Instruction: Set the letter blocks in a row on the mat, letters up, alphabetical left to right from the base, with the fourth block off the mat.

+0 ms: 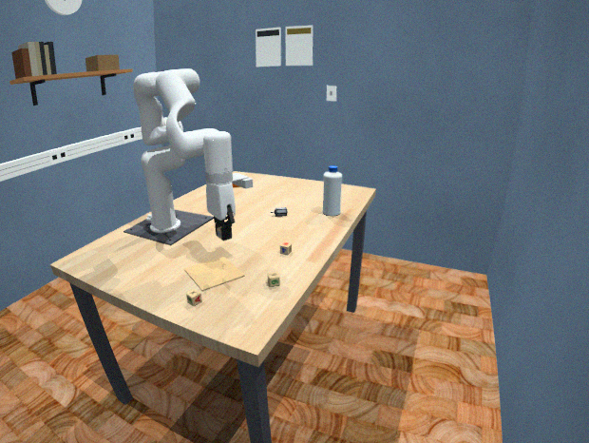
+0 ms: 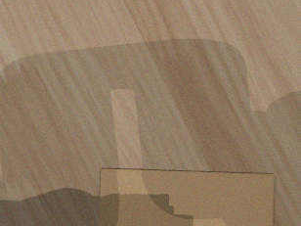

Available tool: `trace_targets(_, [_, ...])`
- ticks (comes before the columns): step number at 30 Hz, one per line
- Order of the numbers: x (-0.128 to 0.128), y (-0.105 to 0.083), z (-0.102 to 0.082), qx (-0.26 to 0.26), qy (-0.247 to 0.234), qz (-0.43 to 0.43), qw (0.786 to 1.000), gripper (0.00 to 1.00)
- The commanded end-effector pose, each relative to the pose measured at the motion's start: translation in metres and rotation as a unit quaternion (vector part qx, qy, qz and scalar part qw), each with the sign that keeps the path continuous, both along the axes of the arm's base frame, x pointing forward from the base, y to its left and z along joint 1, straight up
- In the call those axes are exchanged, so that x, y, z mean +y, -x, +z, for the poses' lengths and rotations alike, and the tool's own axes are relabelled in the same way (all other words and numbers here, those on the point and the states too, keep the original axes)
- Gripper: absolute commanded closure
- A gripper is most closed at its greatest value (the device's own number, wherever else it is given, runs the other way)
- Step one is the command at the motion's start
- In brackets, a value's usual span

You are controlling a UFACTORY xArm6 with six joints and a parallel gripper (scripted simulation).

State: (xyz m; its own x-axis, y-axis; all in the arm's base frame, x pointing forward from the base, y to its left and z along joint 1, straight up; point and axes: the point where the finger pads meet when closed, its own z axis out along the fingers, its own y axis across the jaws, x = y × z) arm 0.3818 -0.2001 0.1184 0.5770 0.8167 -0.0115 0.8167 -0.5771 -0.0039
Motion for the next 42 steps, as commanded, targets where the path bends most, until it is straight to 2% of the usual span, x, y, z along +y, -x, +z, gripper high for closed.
trace_targets(1, [0.000,-0.002,0.002,-0.003,0.000,0.010,1.000,0.72])
trace_targets(12, [0.000,-0.002,0.000,-0.003,0.000,0.010,1.000,0.72])
trace_targets(19, [0.000,-0.002,-0.018,-0.004,0.000,0.010,1.000,0.72])
trace_targets(21, [0.000,-0.002,-0.018,-0.004,0.000,0.010,1.000,0.72])
trace_targets(34, [-0.001,-0.001,-0.077,-0.003,0.000,0.010,1.000,0.72])
trace_targets(42, [-0.001,-0.001,-0.092,-0.003,0.000,0.010,1.000,0.72])
